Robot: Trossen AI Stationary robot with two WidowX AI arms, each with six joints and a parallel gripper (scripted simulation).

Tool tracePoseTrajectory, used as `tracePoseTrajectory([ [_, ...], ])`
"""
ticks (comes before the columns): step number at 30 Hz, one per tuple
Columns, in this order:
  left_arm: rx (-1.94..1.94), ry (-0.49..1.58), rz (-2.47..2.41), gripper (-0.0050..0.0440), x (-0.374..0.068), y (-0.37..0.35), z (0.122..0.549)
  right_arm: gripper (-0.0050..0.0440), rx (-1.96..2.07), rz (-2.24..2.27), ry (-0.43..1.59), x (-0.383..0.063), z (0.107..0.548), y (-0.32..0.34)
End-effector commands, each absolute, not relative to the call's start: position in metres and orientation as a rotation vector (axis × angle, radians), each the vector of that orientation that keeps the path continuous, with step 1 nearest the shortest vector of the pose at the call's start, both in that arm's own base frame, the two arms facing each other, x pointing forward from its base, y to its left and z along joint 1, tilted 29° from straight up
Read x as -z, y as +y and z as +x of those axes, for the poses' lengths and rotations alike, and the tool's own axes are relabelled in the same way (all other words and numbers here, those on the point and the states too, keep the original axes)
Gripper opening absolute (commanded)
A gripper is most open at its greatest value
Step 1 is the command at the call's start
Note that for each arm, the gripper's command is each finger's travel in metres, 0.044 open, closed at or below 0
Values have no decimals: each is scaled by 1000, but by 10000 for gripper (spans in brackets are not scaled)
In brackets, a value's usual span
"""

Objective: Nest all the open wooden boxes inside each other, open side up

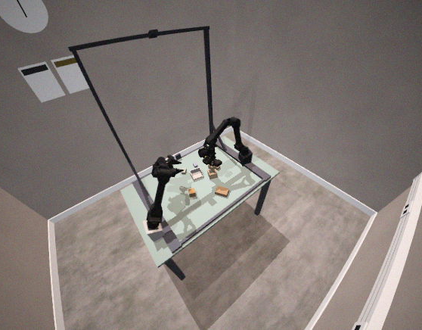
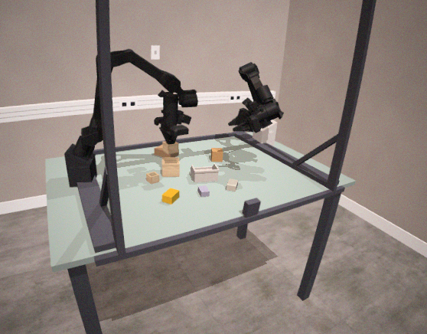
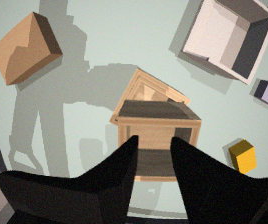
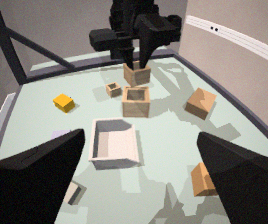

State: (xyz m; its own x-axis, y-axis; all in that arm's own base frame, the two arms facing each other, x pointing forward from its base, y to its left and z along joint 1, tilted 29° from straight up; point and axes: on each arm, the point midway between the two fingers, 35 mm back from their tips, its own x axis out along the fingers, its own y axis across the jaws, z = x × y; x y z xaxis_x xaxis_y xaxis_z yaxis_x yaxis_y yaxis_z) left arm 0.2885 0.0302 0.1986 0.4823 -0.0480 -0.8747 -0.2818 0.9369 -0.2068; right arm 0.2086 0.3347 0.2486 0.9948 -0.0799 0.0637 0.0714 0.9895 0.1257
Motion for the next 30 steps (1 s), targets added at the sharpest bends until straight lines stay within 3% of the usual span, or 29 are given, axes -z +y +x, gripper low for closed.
tracePoseTrajectory([
  [1,-145,1049,-344,191,-204,30,290,400,77,141,-72,-254,207,335],
  [11,-145,1049,-344,191,-204,30,290,400,102,190,-110,-313,217,325],
  [30,-356,1017,-703,191,-204,30,290,400,101,173,-104,-306,217,327],
])
